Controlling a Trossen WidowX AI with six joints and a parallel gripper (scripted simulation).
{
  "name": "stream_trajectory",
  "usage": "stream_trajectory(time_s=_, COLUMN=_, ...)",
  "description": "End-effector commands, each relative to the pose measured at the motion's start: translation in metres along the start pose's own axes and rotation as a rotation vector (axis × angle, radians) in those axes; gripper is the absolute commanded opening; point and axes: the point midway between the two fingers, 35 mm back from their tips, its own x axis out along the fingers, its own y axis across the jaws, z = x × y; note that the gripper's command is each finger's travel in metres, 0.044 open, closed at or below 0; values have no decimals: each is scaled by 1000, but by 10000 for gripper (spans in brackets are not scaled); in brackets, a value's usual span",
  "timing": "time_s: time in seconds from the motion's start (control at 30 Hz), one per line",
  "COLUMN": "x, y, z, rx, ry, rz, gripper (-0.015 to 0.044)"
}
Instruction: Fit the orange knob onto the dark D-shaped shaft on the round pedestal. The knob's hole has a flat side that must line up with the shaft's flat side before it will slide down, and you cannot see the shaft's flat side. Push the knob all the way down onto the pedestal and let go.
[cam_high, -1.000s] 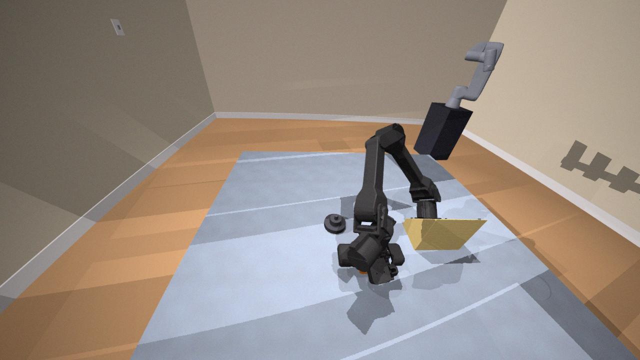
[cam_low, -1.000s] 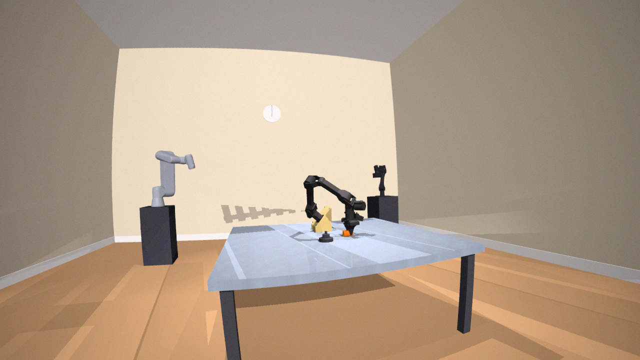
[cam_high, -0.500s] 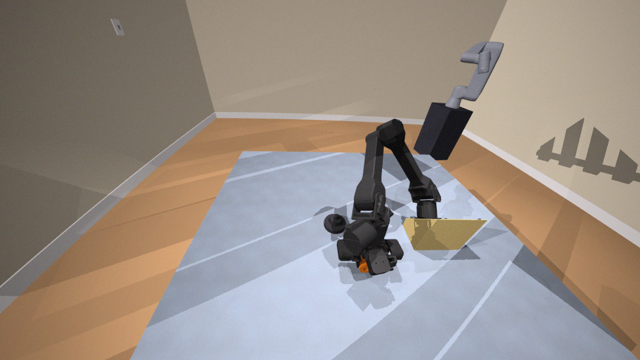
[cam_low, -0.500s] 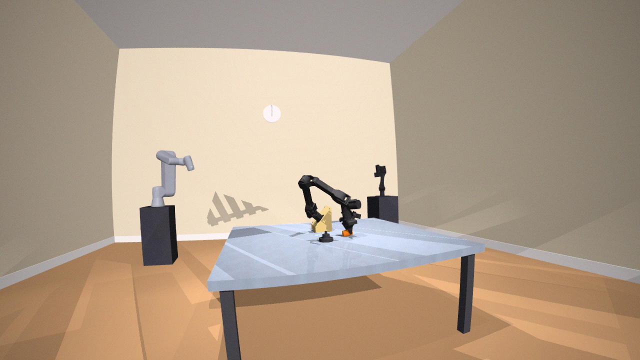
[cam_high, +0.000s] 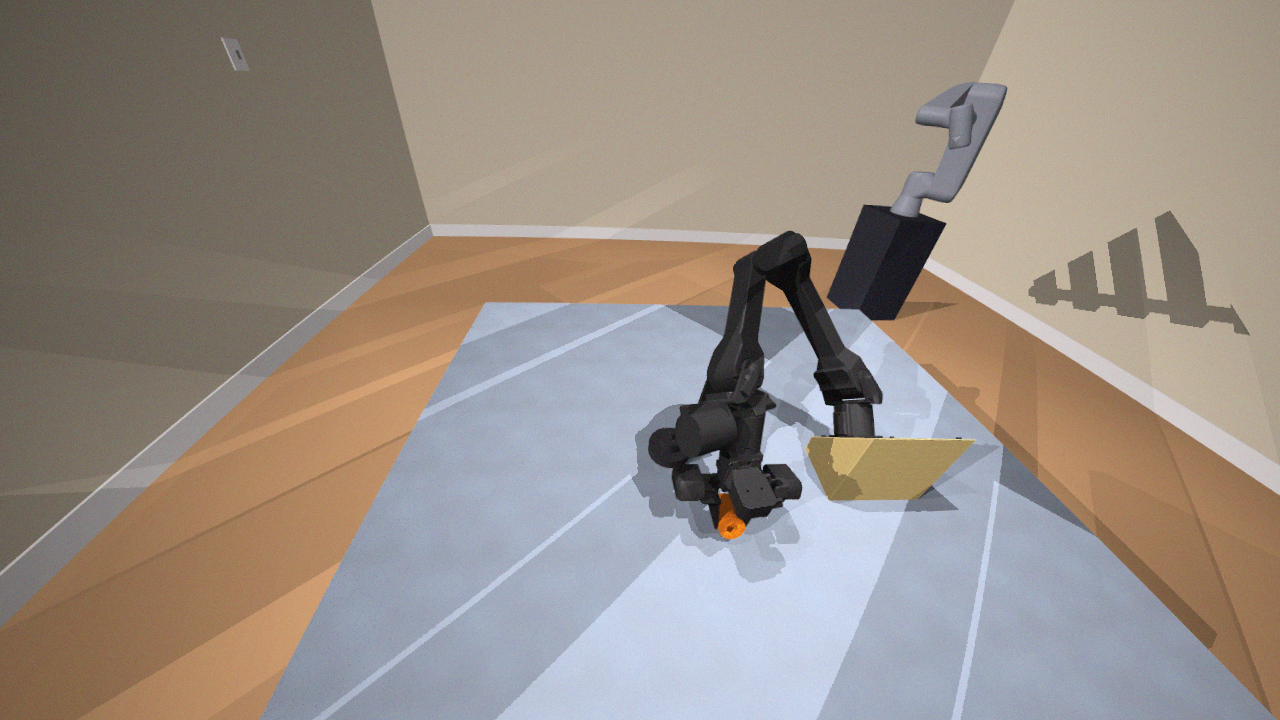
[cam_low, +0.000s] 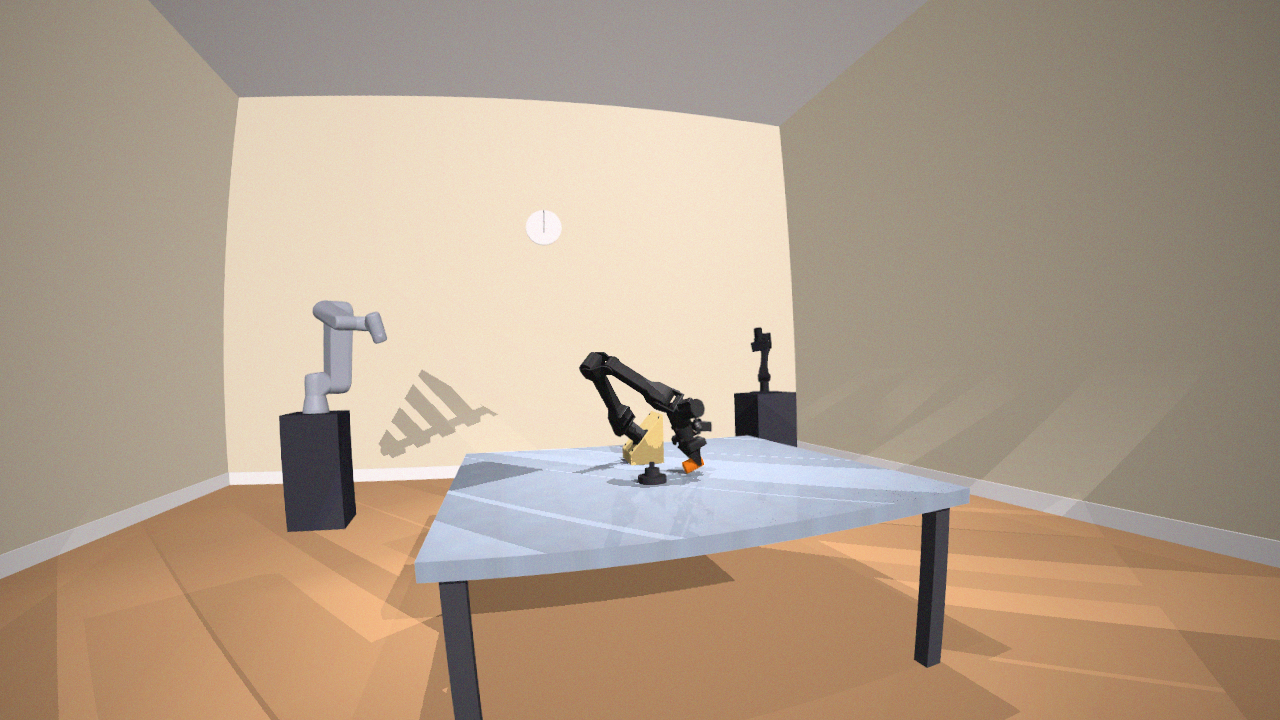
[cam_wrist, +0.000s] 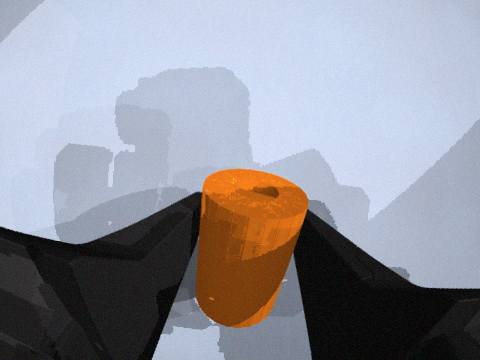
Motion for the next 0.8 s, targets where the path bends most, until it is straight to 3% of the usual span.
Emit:
stream_trajectory(time_s=0.0, x=-3, y=1, z=-3, rx=-3, ry=-63, rz=0, gripper=181)
stream_trajectory(time_s=0.77, x=-15, y=1, z=-24, rx=-5, ry=-433, rz=4, gripper=181)
